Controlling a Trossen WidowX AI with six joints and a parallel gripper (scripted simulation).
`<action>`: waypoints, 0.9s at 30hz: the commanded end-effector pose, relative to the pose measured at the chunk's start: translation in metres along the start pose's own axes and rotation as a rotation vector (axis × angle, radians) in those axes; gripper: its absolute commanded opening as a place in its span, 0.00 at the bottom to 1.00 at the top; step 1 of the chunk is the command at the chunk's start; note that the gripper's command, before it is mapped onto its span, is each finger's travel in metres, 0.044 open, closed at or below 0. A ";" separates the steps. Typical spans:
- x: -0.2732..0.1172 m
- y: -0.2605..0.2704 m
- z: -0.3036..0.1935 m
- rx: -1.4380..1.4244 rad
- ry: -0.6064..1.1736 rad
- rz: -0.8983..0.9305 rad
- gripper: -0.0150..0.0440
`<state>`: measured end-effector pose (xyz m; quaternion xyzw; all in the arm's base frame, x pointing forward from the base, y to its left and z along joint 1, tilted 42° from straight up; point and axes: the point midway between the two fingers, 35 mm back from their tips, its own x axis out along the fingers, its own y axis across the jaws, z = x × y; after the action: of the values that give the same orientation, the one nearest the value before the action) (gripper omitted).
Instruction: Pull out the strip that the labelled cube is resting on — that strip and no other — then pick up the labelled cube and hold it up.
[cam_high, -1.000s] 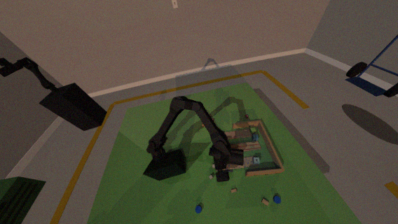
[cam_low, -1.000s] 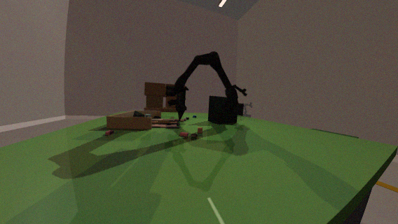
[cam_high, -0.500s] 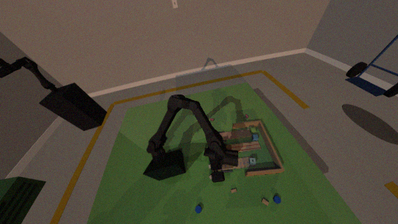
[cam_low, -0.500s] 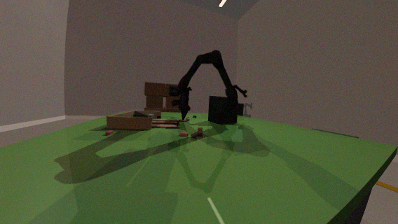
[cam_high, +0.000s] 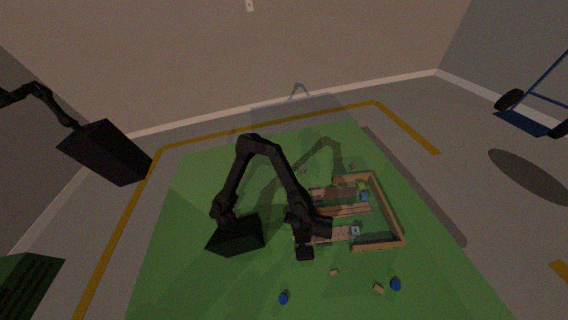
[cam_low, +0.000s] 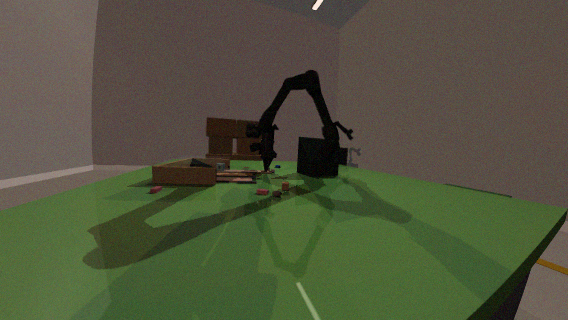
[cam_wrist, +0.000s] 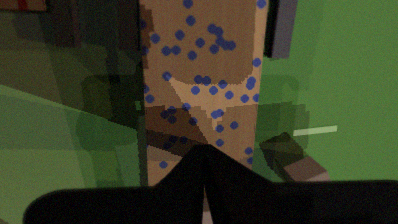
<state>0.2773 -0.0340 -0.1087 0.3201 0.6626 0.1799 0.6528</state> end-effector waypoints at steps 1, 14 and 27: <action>0.004 0.000 -0.012 0.006 0.021 0.001 0.25; 0.004 0.001 -0.033 0.007 0.022 0.001 0.25; 0.003 0.001 -0.053 0.008 0.023 0.001 0.25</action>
<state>0.2363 -0.0264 -0.1044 0.3205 0.6628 0.1792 0.6526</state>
